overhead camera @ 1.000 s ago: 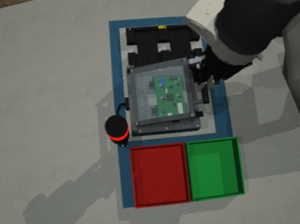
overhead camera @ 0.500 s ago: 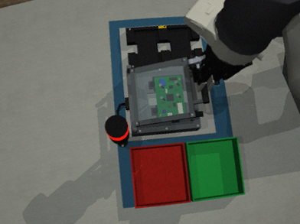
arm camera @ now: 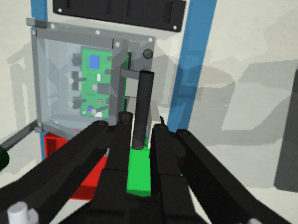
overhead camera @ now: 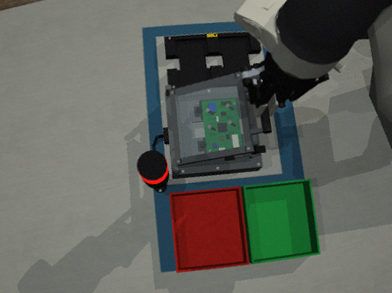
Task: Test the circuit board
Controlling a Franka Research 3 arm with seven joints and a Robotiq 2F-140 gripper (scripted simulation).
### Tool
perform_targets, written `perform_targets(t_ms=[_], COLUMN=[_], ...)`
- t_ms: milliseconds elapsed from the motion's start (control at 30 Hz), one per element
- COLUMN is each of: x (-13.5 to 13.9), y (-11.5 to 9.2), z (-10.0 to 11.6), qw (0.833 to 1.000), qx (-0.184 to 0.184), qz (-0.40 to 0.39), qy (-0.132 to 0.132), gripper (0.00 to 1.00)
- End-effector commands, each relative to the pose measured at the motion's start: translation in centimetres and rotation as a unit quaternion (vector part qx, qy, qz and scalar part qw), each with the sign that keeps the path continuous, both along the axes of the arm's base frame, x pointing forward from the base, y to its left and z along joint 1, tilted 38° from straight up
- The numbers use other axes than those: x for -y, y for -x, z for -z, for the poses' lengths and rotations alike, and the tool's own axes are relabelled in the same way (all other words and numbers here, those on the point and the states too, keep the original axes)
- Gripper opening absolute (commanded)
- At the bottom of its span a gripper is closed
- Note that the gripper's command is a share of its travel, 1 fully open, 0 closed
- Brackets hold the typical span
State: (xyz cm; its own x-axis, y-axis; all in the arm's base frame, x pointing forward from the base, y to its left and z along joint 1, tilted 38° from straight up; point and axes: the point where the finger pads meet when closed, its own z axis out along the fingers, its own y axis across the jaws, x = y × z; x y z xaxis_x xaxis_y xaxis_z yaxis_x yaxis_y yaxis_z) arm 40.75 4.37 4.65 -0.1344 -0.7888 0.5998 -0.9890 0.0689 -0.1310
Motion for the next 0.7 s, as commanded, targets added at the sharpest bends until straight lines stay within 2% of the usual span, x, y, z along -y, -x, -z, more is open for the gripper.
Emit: perform_targets(t_ms=[0, 367, 667], x=[-0.7, -1.8, -2.0], y=[-0.8, -2.0, -2.2], z=[-1.4, -3.0, -3.4], qw=[1.000, 1.000, 1.000], qx=[0.004, 0.004, 0.004], qz=[-0.001, -0.001, -0.001], qy=[0.003, 0.003, 0.003], gripper=[0.00, 0.00, 0.00])
